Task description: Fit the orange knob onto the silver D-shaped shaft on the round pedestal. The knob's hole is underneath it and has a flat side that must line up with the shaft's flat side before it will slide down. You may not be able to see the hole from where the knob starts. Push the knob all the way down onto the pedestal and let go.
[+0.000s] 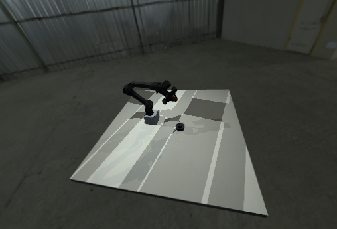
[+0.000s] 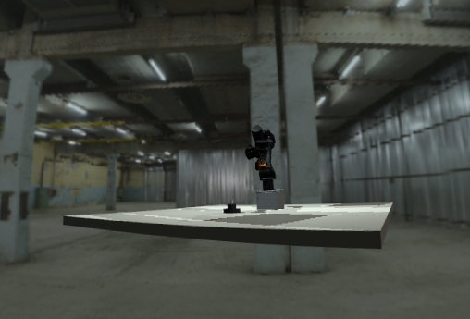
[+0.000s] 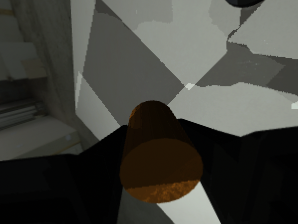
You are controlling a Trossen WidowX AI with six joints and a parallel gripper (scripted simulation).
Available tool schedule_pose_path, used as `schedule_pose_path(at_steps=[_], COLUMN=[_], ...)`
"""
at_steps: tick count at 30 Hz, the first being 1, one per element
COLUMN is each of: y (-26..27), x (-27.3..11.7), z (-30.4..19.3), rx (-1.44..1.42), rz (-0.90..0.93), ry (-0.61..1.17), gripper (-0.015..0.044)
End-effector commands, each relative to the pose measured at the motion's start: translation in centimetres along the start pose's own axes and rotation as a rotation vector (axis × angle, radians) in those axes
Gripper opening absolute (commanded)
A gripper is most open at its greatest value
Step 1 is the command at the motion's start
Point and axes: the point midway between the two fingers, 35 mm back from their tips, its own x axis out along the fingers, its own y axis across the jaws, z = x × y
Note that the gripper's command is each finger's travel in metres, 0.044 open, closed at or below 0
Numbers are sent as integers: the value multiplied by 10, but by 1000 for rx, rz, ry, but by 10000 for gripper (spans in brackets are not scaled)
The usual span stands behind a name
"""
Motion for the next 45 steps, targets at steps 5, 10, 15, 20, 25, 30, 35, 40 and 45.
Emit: schedule_pose_path(at_steps=[5, 10, 15, 20, 25, 30, 35, 40, 45], y=[14, 18, 14, 14, 14, 14, 14, 14, 14], x=[-11, -15, -12, -12, -12, -12, -12, -12, -10], z=[-4, -6, -5, -5, -5, -5, -5, -5, -5], rx=[3, 2, -1, -1, -1, -1, -1, -1, 1], rz=[172, 225, 198, 198, 198, 198, 198, 198, 199], ry=[2, 3, 0, 0, 0, 0, 0, 0, 2], gripper=[0, 0, 0, 0, 0, 0, 0, 0, 0])
